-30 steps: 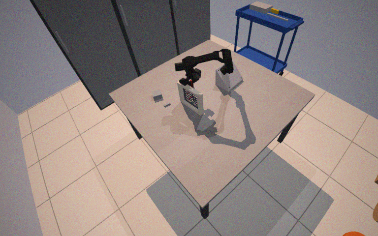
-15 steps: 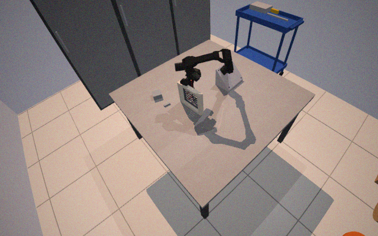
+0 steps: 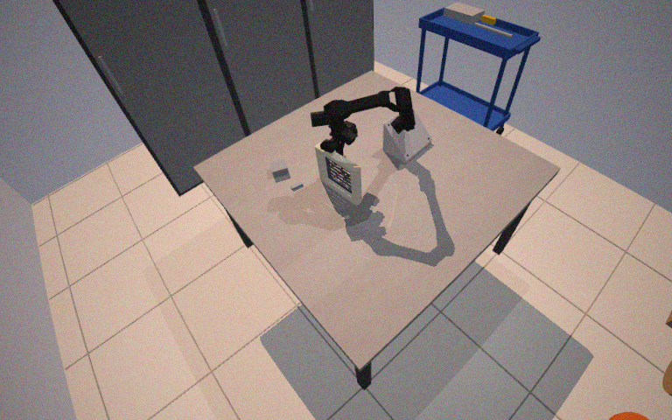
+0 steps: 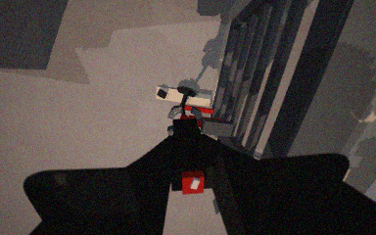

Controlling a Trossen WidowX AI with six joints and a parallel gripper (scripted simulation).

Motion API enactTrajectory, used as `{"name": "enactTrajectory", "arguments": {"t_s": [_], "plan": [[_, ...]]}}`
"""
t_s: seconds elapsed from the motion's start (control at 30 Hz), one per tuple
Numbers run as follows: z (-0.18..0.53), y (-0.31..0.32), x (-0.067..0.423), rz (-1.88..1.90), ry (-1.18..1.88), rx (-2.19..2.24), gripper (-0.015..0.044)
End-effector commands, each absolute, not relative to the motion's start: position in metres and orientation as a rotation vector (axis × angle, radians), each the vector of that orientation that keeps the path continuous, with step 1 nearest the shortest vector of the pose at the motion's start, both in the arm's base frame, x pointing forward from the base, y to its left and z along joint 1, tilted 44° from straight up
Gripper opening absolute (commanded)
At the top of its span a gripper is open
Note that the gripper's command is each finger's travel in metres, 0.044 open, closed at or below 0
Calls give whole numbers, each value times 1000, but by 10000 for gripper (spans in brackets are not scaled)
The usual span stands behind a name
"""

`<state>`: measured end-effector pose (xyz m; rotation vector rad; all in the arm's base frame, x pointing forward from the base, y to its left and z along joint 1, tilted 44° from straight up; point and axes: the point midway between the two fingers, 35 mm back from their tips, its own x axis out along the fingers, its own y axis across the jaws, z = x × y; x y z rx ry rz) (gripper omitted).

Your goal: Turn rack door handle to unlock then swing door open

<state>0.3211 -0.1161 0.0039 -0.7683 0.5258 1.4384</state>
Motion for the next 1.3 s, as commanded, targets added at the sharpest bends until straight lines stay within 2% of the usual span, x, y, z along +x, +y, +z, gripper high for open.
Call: {"name": "enactTrajectory", "arguments": {"t_s": [0.0,1.27], "plan": [[4,-114,319,1419,557,-724,12],[27,-82,261,1082,1019,-106,12]]}}
